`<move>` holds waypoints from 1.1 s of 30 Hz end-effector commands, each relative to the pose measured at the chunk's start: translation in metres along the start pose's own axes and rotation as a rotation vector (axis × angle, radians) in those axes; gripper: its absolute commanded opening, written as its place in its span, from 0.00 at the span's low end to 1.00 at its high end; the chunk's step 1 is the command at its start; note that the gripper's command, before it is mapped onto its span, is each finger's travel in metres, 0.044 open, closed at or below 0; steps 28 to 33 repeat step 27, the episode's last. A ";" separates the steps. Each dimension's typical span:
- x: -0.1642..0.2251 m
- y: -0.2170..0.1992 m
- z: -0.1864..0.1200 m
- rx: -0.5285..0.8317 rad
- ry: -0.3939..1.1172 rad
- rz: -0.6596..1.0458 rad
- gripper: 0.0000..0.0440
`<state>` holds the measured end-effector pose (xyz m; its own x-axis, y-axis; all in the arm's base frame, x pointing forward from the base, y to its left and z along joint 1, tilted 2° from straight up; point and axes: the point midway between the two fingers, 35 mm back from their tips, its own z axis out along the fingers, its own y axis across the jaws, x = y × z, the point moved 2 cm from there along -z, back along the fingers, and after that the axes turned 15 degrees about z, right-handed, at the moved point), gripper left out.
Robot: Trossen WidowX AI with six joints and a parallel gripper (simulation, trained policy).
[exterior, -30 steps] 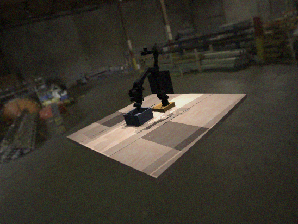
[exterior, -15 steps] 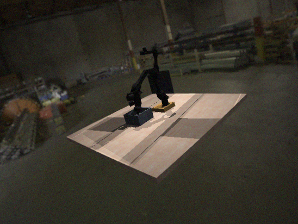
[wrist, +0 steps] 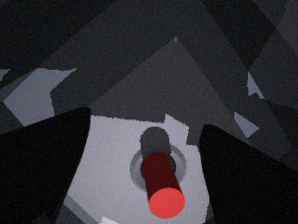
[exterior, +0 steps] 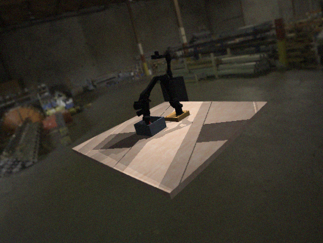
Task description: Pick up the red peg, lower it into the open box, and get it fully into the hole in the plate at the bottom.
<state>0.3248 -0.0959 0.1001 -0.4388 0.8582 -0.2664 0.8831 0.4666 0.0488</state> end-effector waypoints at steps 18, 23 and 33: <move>-0.029 0.065 -0.036 -0.142 0.080 -0.068 1.00; -0.032 0.074 -0.043 -0.168 0.079 -0.076 1.00; -0.032 0.074 -0.043 -0.170 0.079 -0.077 1.00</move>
